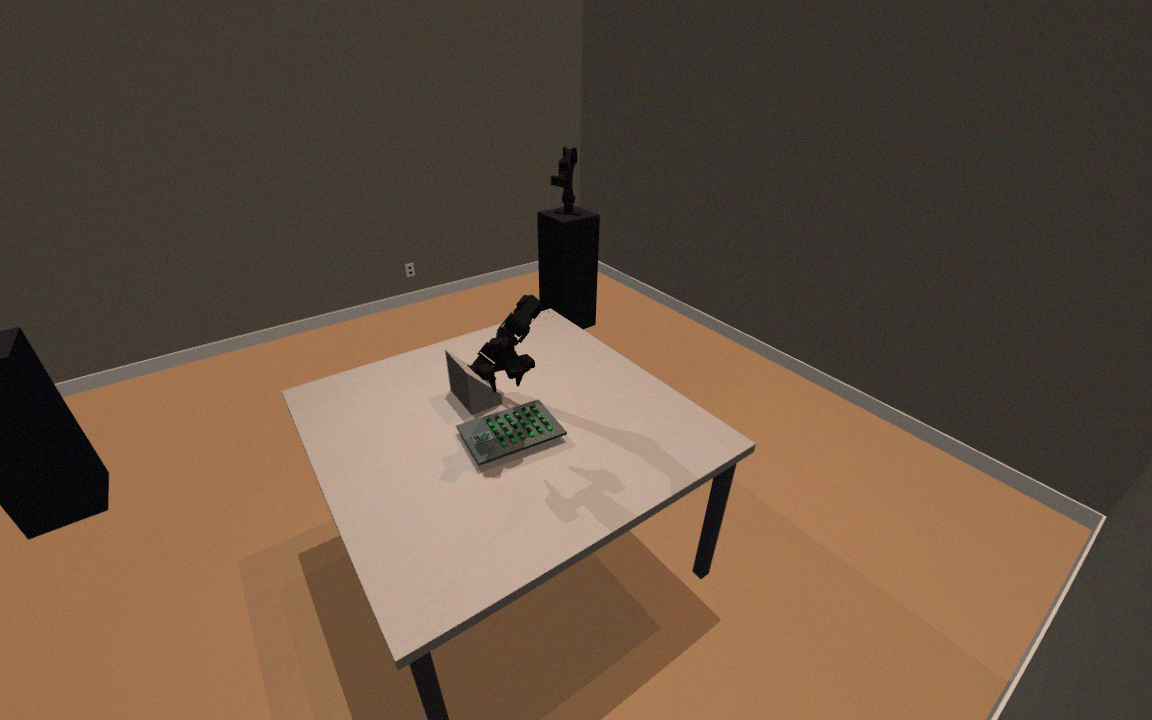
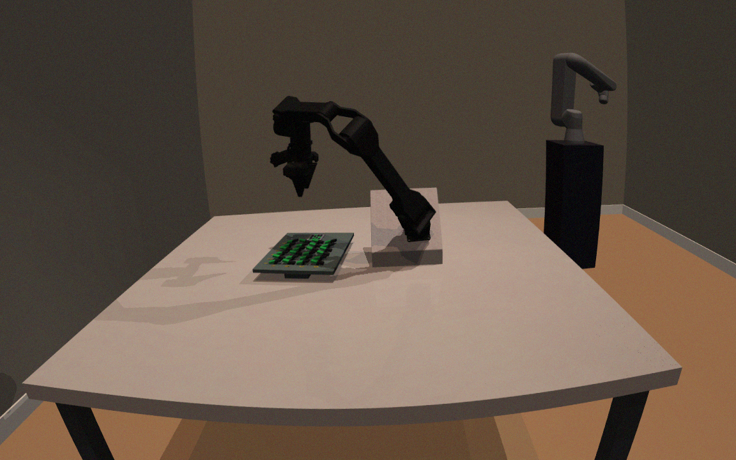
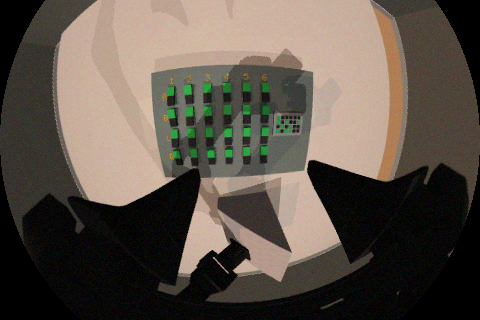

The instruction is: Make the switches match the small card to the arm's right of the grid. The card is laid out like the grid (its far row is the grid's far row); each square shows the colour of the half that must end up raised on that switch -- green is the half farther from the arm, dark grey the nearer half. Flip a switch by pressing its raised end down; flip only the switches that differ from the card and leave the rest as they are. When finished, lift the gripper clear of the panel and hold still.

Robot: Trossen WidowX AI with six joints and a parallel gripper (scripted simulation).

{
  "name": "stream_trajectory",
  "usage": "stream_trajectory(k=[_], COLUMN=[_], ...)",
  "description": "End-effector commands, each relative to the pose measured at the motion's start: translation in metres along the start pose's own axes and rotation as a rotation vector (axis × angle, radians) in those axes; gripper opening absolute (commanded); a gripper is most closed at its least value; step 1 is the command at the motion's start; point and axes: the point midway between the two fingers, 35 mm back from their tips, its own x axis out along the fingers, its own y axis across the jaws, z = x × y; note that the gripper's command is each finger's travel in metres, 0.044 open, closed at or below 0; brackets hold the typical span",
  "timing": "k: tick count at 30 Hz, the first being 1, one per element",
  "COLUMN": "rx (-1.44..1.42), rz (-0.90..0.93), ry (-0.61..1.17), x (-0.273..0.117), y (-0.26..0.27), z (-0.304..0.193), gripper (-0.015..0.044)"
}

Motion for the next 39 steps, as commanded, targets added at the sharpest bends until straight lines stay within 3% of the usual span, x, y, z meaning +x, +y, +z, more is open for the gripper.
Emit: stream_trajectory(k=[1, 11, 15, 19, 24, 39], rx=[0.001, 0.043, 0.044, 0.045, 0.045, 0.045], rz=[0.000, 0.069, 0.073, 0.072, 0.073, 0.074], ry=[0.000, 0.022, 0.025, 0.023, -0.001, -0.002], x=[0.001, 0.085, 0.088, 0.090, 0.122, 0.136], y=[0.002, 0.120, 0.125, 0.125, 0.127, 0.129], z=[0.002, 0.056, 0.057, 0.057, 0.055, 0.055], gripper=[0.0374, 0.0111, 0.0006, 0.0000, 0.0000, 0.0000])
